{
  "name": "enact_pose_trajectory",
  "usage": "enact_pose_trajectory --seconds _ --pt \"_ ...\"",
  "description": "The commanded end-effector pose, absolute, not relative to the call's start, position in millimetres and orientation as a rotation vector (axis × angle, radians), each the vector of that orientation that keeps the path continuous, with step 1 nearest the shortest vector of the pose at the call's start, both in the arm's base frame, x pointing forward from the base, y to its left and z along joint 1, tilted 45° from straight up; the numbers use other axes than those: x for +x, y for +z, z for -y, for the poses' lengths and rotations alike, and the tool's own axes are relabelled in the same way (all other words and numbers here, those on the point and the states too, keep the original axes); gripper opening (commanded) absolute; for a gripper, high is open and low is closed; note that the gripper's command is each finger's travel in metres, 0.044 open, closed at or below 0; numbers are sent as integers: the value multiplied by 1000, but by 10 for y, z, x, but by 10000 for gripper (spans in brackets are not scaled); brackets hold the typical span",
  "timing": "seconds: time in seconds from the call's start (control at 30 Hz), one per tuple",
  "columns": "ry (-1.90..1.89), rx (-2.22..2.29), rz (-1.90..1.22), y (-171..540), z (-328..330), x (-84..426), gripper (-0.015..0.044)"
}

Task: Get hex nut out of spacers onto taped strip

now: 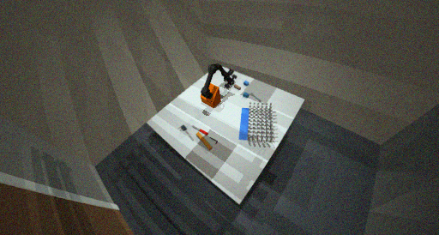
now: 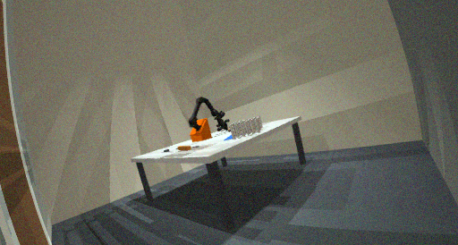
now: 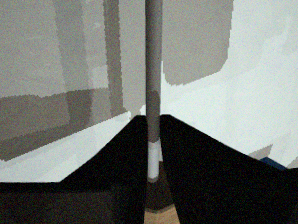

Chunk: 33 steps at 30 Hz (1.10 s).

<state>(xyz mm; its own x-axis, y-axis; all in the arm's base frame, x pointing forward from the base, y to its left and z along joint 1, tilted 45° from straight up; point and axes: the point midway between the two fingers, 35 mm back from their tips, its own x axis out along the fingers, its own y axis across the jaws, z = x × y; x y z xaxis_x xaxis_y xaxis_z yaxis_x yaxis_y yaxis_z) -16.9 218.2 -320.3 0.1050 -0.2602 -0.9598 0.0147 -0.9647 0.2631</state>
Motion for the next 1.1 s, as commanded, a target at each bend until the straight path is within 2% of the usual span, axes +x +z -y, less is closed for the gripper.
enact_pose_trajectory --seconds 0.0,0.53,0.73,1.07 --pt "-1958 2171 246 -3203 -2182 -169 26" --pt "-1958 2171 246 -3203 -2182 -169 440" --pt "-1965 2181 230 -2719 -2683 -243 440" --pt "-1965 2182 230 -2696 -2703 -246 440"
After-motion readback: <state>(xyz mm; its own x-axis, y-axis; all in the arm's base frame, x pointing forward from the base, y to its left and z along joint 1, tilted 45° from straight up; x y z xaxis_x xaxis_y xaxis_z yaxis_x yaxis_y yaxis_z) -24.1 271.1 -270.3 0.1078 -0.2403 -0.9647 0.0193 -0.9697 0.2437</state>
